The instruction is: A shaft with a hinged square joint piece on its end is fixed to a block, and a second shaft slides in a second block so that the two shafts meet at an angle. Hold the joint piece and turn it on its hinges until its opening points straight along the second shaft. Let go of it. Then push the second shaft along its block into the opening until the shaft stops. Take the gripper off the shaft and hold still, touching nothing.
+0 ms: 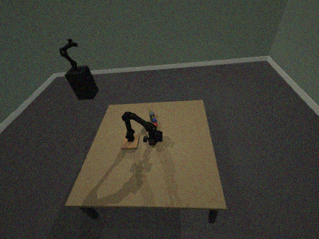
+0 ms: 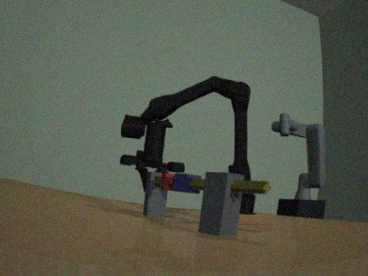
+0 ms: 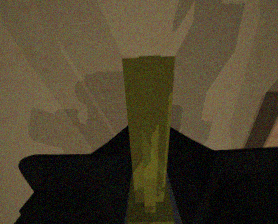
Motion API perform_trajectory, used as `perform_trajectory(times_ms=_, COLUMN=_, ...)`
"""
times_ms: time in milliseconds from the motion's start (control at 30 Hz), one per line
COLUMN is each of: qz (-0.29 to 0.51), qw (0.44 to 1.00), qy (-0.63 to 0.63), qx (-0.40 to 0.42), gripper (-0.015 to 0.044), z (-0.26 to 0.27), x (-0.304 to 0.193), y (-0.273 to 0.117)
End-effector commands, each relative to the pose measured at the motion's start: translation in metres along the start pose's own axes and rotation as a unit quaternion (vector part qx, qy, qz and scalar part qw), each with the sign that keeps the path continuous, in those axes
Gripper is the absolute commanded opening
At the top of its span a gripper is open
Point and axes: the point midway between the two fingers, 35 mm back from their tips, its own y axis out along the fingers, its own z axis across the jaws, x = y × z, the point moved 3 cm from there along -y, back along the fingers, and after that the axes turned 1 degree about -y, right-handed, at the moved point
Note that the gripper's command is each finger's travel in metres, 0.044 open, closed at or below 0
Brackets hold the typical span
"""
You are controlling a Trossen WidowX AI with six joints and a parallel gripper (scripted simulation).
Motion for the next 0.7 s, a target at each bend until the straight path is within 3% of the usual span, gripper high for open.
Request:
perform_trajectory(times_ms=0, qz=0.000, qw=1.000, qy=0.000, qx=0.000, gripper=0.0000, z=0.0001, x=0.0000, y=0.0000)
perform_trajectory(times_ms=267, qz=0.000, qw=1.000, qy=0.000, qx=0.000, gripper=0.0000, z=0.0001, x=0.0000, y=0.0000)
perform_trajectory(times_ms=367, qz=0.000, qw=1.000, qy=0.000, qx=0.000, gripper=0.0067, z=0.0001, x=0.0000, y=0.0000)
perform_trajectory(times_ms=533, qz=0.000, qw=1.000, qy=0.000, qx=0.000, gripper=0.0067, z=0.0001, x=0.0000, y=0.0000)
perform_trajectory(times_ms=667, qz=0.000, qw=1.000, qy=0.000, qx=0.000, gripper=0.0172, z=0.0001, x=0.0000, y=0.0000)
